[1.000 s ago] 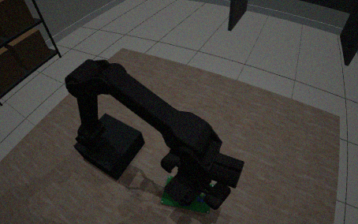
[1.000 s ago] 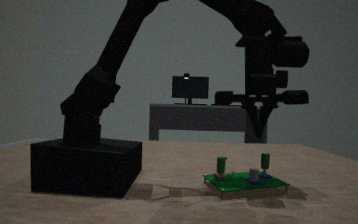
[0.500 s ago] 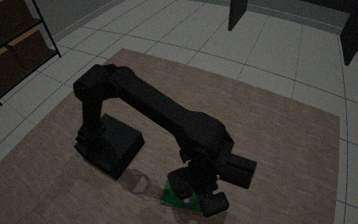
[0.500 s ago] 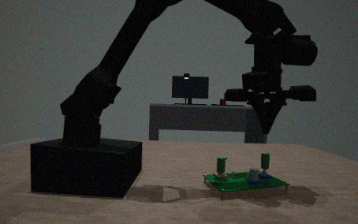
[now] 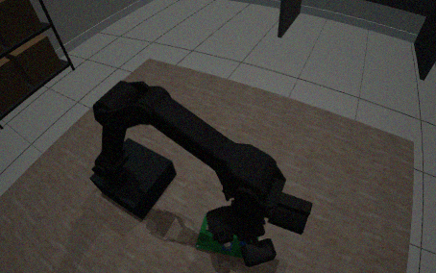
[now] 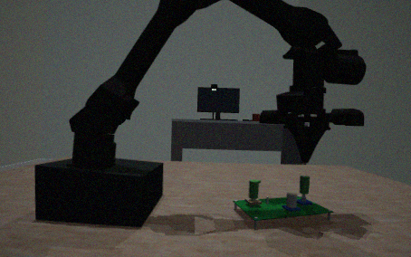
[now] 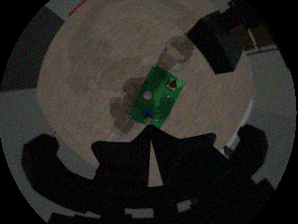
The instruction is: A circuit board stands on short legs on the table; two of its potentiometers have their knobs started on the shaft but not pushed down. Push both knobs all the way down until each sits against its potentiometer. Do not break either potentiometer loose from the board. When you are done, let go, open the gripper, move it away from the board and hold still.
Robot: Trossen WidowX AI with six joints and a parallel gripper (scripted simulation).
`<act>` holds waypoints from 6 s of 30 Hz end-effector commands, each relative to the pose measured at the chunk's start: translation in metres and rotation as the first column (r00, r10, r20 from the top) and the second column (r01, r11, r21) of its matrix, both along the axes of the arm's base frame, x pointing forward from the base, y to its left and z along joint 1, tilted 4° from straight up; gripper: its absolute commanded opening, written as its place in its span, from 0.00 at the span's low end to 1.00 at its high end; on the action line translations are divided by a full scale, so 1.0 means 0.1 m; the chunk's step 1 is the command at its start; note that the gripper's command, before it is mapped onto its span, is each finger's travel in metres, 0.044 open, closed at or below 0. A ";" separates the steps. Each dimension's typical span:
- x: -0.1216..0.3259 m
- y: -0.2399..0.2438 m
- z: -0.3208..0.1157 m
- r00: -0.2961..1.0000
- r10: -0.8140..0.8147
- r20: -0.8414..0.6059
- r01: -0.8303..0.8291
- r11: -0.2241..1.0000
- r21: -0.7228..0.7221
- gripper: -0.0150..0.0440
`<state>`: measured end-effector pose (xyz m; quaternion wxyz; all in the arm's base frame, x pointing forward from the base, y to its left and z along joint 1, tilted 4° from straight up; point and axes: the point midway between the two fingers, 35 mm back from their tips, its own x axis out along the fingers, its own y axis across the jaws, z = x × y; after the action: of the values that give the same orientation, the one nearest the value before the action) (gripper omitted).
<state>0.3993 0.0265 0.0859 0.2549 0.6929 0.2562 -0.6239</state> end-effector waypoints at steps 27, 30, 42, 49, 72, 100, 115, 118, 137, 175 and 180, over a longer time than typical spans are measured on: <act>0.03 0.02 -0.23 1.000 -0.006 0.003 0.006 1.000 0.005 0.25; 0.03 0.02 -0.24 1.000 -0.006 0.003 0.006 1.000 0.005 0.25; 0.03 0.02 -0.27 1.000 -0.006 0.003 0.006 1.000 0.005 0.25; 0.03 0.02 -0.29 1.000 -0.006 0.003 0.006 1.000 0.005 0.25; 0.04 0.02 -0.30 1.000 -0.006 0.003 0.006 1.000 0.005 0.25; 0.04 0.02 -0.36 1.000 -0.006 0.003 0.006 1.000 0.005 0.25; 0.04 0.02 -0.37 1.000 -0.006 0.003 0.006 1.000 0.005 0.25; 0.04 0.02 -0.37 1.000 -0.006 0.003 0.006 1.000 0.005 0.25; 0.04 0.02 -0.37 1.000 -0.006 0.003 0.006 1.000 0.005 0.25; 0.04 0.02 -0.40 1.000 -0.006 0.003 0.006 1.000 0.005 0.25; 0.04 0.02 -0.40 1.000 -0.006 0.003 0.006 1.000 0.005 0.25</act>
<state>0.4024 0.0280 0.0486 0.2543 0.6936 0.2557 -0.6236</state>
